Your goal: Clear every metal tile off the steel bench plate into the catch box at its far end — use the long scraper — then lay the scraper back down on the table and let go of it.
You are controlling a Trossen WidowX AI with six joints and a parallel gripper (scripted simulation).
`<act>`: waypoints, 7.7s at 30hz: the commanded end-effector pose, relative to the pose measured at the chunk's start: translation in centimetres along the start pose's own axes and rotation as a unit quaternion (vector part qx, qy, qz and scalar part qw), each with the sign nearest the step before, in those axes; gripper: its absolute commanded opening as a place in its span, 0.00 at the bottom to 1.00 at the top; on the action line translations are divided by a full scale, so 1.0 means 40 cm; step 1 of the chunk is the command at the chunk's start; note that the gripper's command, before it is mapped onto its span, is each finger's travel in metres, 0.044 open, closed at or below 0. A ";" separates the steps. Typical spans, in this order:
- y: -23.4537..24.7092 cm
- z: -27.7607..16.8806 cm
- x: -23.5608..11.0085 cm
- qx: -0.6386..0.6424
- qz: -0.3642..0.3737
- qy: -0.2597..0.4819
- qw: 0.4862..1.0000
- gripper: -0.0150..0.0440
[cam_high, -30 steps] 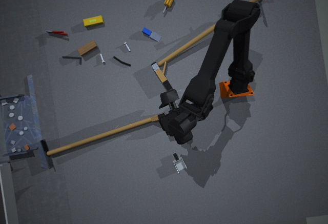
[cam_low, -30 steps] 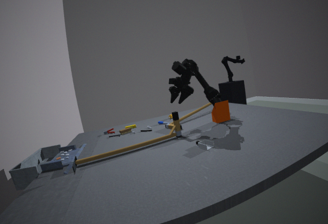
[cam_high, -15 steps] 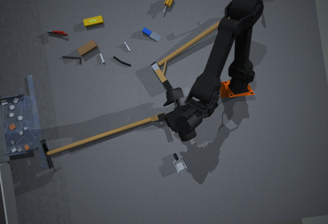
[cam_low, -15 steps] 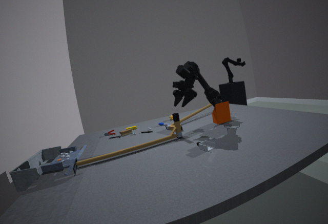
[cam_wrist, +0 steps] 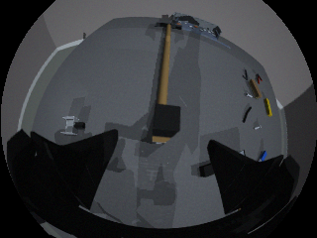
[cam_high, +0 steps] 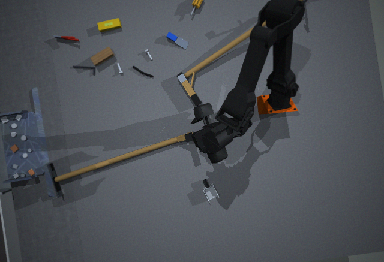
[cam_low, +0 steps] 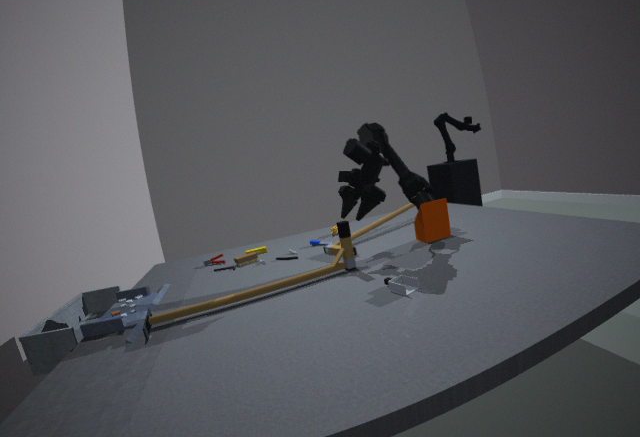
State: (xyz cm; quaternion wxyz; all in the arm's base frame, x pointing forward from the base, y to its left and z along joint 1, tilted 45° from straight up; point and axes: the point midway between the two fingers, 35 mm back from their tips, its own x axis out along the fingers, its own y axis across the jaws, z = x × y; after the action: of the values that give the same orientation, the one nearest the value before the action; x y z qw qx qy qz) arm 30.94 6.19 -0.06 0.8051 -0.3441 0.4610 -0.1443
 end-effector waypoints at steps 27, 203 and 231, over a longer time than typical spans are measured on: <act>0.002 0.000 0.124 -0.003 0.002 0.002 1.000 1.00; -0.210 -0.172 0.031 0.063 -0.054 0.006 0.996 0.25; -0.236 -0.120 0.060 0.066 -0.055 0.006 0.996 0.25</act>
State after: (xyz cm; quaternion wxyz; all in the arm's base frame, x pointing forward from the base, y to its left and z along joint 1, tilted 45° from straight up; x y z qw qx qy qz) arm 28.08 -4.10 2.90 0.8098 -0.3163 0.4420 -0.2210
